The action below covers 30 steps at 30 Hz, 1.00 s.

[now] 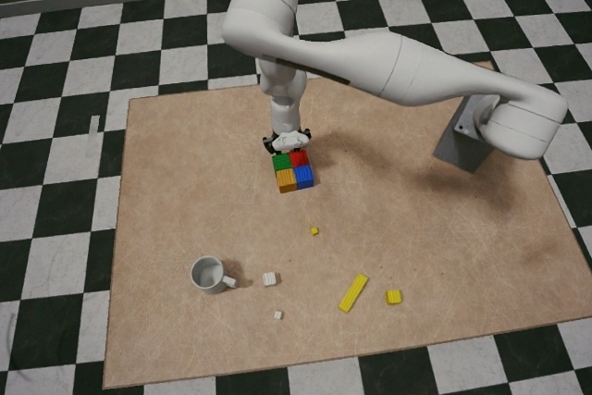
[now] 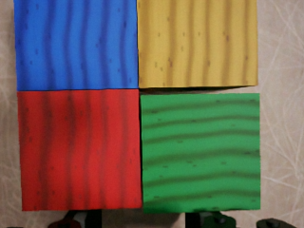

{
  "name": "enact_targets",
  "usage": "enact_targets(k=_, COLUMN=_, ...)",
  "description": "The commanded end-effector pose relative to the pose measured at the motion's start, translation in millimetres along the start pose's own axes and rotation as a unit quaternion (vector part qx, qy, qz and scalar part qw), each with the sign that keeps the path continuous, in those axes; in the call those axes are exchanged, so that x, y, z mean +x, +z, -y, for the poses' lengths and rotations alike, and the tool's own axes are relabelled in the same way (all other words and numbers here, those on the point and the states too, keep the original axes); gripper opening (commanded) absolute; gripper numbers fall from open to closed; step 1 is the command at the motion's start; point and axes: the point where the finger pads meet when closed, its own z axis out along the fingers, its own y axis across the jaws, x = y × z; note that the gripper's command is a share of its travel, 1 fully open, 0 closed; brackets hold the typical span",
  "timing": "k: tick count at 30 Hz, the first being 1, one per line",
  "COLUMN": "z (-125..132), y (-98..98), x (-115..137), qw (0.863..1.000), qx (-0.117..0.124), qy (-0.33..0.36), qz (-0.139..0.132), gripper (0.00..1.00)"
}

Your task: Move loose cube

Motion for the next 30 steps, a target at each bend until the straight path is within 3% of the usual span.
enact_targets(k=1, z=-0.6, y=-0.8, x=0.0, qw=1.000, qx=-0.001, qy=0.000, qz=0.001, gripper=0.53)
enact_targets(k=30, z=-0.6, y=-0.8, x=2.7, qw=1.000, qx=-0.001, qy=0.000, qz=0.001, gripper=0.53)
